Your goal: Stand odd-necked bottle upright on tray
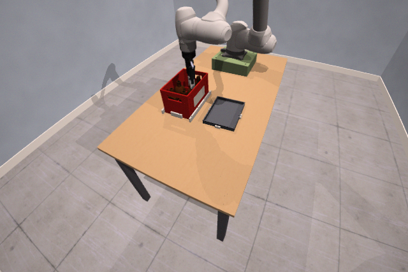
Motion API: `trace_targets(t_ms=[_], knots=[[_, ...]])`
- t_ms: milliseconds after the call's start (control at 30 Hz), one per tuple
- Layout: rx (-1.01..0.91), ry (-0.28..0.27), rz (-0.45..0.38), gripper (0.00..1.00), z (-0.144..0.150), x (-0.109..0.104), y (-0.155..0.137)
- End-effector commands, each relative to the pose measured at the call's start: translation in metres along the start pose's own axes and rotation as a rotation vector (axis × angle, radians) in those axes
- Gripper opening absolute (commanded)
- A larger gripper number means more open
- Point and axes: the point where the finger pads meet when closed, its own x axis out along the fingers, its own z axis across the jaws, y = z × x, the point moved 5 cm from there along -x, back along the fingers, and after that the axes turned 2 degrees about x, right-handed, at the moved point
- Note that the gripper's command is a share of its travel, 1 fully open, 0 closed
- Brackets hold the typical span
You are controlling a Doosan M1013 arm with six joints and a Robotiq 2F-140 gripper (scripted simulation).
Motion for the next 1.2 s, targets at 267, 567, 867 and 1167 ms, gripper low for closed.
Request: trace_targets(t_ms=[267, 567, 867, 1167], knots=[[0.003, -0.002, 0.004, 0.00, 0.002, 0.003, 0.003], [0.003, -0.002, 0.004, 0.00, 0.002, 0.002, 0.003], [0.003, -0.002, 0.004, 0.00, 0.003, -0.003, 0.003], [0.003, -0.002, 0.004, 0.00, 0.004, -0.010, 0.002]])
